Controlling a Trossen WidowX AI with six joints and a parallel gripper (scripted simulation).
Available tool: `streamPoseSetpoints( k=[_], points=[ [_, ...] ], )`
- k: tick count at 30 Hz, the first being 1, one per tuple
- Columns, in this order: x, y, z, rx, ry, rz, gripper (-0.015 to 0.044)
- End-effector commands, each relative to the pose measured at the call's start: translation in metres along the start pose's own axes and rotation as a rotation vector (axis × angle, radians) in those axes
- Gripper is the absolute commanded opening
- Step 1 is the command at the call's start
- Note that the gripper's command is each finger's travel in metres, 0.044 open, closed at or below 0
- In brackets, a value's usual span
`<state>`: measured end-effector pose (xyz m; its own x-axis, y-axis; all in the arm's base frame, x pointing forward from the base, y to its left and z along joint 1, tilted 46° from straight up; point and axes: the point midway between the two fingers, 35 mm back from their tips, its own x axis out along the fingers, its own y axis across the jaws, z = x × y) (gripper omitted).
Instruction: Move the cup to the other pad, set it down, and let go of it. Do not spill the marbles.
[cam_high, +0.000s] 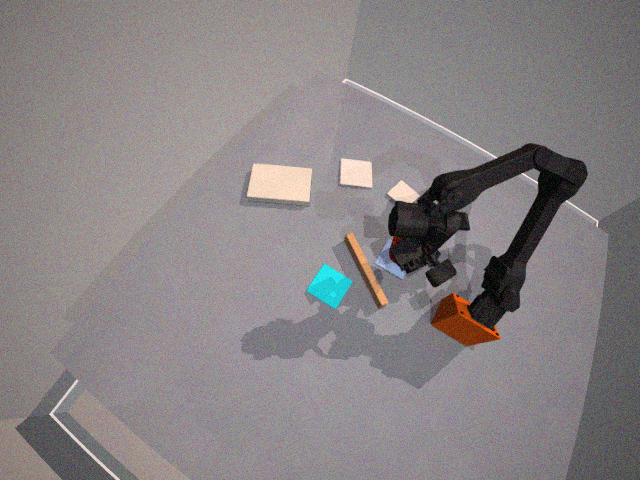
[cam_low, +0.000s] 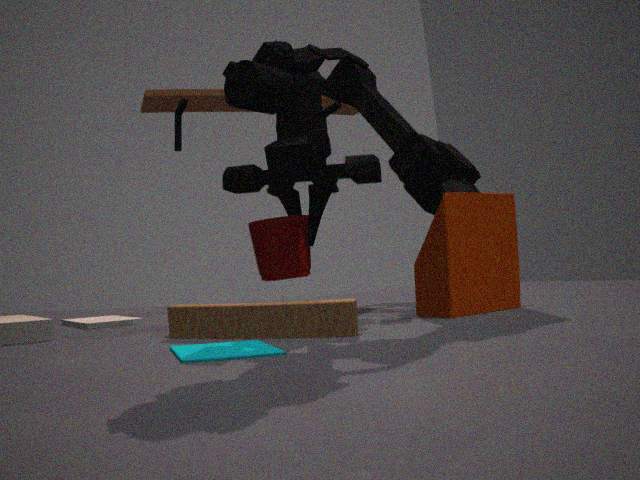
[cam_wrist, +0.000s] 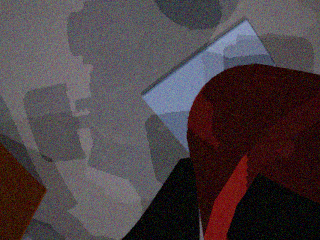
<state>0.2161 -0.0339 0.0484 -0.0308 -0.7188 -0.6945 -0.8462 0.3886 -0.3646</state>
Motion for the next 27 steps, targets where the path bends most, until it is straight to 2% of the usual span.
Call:
streamPoseSetpoints(
  k=[1,27],
  points=[
    [-0.002,-0.002,0.01,0.008,-0.011,0.001,0.0],
    [-0.003,-0.006,0.053,0.011,-0.014,0.001,0.0]
  ],
)
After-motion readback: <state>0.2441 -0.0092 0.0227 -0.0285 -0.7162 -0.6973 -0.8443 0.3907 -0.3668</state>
